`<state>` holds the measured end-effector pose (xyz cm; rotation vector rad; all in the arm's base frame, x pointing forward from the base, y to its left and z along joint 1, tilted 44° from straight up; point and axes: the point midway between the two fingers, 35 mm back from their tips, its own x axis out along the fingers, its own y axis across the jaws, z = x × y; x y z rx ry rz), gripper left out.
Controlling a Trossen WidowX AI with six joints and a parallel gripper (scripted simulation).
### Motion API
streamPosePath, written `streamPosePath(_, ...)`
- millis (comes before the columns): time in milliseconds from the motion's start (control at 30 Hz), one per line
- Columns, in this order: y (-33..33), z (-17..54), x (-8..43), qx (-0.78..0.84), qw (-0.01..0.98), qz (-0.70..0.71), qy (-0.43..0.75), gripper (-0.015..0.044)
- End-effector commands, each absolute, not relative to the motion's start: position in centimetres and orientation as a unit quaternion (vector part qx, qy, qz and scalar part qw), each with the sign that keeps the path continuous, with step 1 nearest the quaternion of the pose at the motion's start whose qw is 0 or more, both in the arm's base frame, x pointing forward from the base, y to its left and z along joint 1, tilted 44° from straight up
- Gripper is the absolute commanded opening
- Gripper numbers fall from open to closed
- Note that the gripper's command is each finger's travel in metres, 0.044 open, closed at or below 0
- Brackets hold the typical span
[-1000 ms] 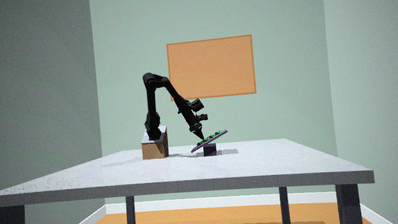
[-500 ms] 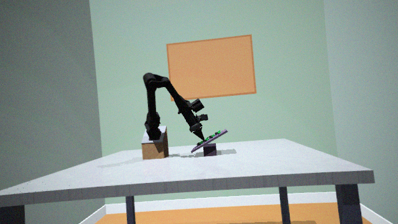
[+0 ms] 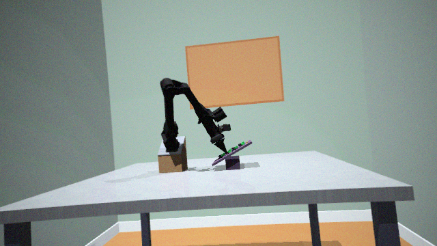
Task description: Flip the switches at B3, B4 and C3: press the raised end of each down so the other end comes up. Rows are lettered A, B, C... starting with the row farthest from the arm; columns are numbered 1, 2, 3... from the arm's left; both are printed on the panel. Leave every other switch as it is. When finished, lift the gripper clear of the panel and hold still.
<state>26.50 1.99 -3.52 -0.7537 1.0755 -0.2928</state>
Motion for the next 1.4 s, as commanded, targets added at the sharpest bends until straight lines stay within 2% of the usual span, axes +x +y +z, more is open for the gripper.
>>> streamPosePath(0,2.0,-3.6,26.5,-0.349,0.782,-0.133,0.499,0.0000)
streamPosePath(400,2.0,-3.5,26.6,-0.348,0.783,-0.136,0.498,0.0000)
streamPosePath(667,5.7,0.8,23.8,-0.346,0.776,-0.137,0.510,0.0000)
streamPosePath(967,8.3,1.0,25.9,-0.346,0.776,-0.136,0.509,0.0000)
streamPosePath(1367,8.3,1.0,25.9,-0.346,0.776,-0.136,0.509,0.0000)
